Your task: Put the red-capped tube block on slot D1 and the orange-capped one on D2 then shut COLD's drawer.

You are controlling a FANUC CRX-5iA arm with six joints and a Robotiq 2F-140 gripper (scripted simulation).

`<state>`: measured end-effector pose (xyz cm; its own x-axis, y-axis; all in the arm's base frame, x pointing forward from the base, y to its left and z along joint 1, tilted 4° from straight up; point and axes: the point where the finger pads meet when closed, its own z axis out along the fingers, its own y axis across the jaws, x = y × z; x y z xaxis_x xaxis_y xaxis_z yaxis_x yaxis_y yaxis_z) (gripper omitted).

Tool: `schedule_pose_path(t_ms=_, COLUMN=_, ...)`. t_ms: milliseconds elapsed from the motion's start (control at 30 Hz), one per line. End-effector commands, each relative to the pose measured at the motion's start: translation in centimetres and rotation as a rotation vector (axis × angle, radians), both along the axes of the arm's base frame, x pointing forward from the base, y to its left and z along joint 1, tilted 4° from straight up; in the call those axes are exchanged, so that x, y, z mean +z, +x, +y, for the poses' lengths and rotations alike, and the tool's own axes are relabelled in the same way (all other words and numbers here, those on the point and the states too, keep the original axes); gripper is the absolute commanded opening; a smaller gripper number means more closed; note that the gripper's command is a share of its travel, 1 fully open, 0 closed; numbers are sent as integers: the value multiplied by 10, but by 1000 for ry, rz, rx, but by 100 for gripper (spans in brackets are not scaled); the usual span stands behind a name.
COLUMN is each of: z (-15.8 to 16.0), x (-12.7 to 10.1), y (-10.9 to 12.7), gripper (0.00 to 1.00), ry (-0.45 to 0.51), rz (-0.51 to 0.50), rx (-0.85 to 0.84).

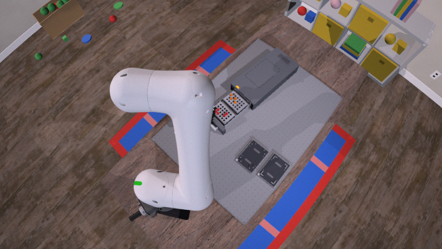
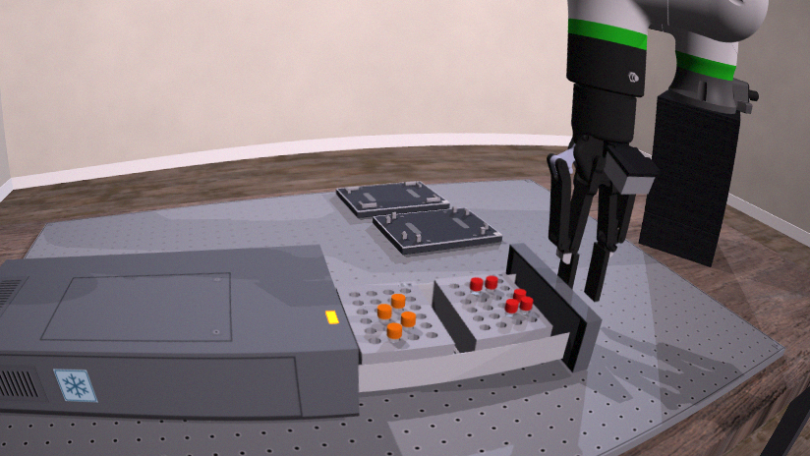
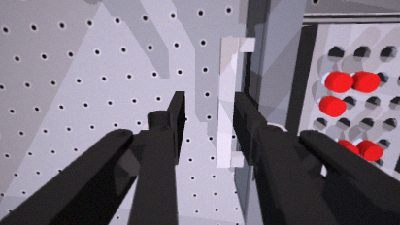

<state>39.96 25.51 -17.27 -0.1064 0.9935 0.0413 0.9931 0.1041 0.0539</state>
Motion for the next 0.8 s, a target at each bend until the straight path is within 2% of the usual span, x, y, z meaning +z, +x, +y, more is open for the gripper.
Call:
schedule_pose_path(t_ms=0, z=0, x=0, y=0, gripper=34, ry=1, rz=-1, rx=0)
schedule_pose_path(t_ms=767, z=0, x=0, y=-7, gripper=34, ry=1, rz=-1, rx=0)
